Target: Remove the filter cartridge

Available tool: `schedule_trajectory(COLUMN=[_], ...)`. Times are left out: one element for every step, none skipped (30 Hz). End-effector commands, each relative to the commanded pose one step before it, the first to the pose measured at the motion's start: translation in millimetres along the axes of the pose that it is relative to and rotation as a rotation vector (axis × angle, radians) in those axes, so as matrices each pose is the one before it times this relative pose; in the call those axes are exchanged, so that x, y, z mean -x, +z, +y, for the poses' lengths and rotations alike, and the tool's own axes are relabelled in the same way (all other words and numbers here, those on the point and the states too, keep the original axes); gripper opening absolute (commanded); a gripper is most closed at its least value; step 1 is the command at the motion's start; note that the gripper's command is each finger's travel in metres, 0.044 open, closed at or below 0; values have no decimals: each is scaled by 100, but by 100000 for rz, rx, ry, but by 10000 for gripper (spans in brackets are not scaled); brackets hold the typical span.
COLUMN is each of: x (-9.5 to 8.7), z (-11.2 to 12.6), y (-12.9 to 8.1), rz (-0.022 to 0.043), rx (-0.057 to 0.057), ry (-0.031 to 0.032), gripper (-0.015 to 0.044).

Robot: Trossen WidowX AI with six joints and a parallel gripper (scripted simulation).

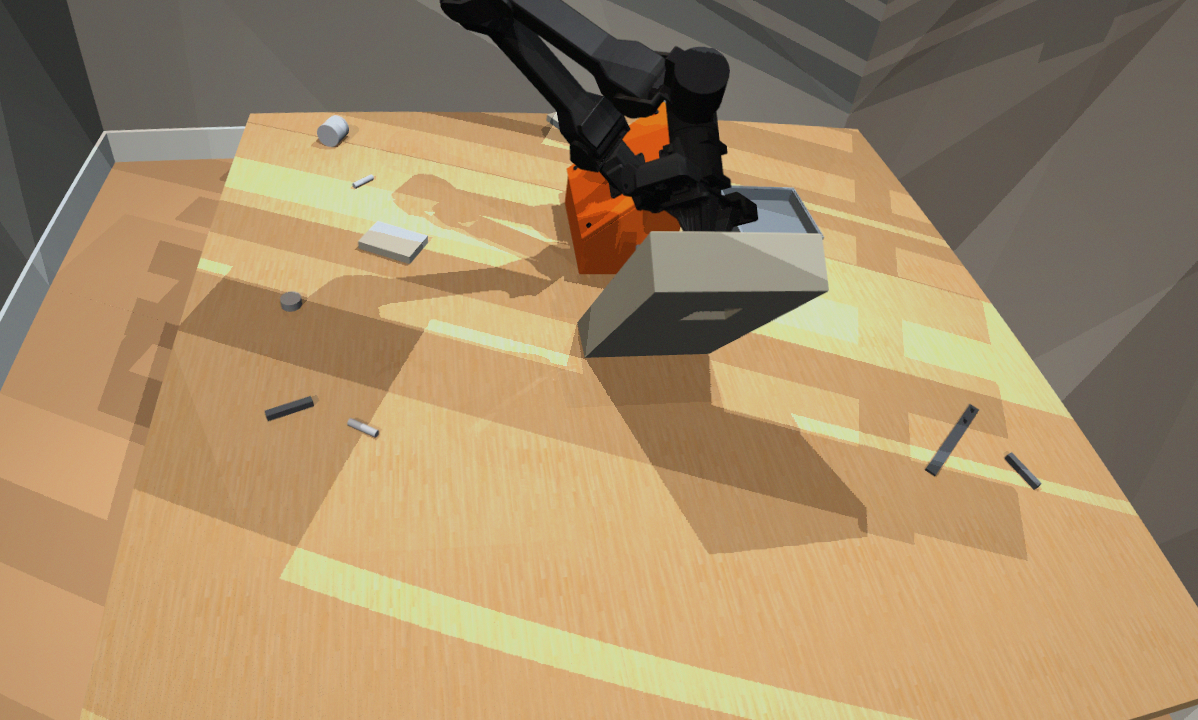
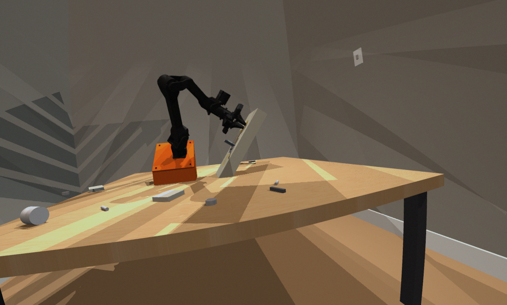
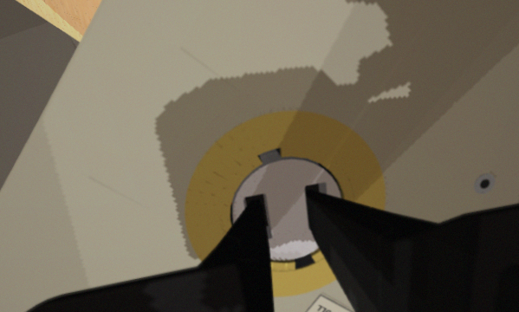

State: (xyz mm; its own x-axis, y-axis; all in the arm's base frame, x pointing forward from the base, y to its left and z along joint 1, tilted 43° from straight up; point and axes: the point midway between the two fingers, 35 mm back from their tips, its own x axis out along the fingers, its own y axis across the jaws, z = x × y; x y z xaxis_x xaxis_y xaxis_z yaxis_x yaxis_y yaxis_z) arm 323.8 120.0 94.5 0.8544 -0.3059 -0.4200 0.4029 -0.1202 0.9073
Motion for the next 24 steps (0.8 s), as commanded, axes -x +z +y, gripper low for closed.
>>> schedule_trajectory(x=[-499, -12, 0, -19, -12, 529, 0, 0, 0, 0, 0, 0, 0, 0, 0, 0, 0, -23, -68, -113, -62, -73, -73, -38], z=[-79, 0, 0, 0, 0, 75, 0, 0, 0, 0, 0, 0, 0, 0, 0, 0, 0, -3, -10, -17, -9, -10, -11, -5], y=[98, 0, 0, 0, 0, -115, 0, 0, 0, 0, 0, 0, 0, 0, 0, 0, 0, 5, 14, 23, 11, 13, 12, 5], rz=[-23, 0, 0, 0, 0, 52, 0, 0, 0, 0, 0, 0, 0, 0, 0, 0, 0, 0, 0, 4, -4, -2, 2, 2], rx=[-180, 0, 0, 0, 0, 236, 0, 0, 0, 0, 0, 0, 0, 0, 0, 0, 0, 440, 1320, 2200, 2780, 3290, 3290, 3372], ry=[-755, 1, 0, 1, 1, 807, 0, 0, 0, 0, 0, 0, 0, 0, 0, 0, 0, -33, -99, -163, -84, -99, -98, -42], gripper=[90, 90, 90, 90, 90, 83, 76, 70, 63, 56, 50, 43, 36, 30, 3, 0, 0, 0, 0, 0, 0, 0, 0, 0])
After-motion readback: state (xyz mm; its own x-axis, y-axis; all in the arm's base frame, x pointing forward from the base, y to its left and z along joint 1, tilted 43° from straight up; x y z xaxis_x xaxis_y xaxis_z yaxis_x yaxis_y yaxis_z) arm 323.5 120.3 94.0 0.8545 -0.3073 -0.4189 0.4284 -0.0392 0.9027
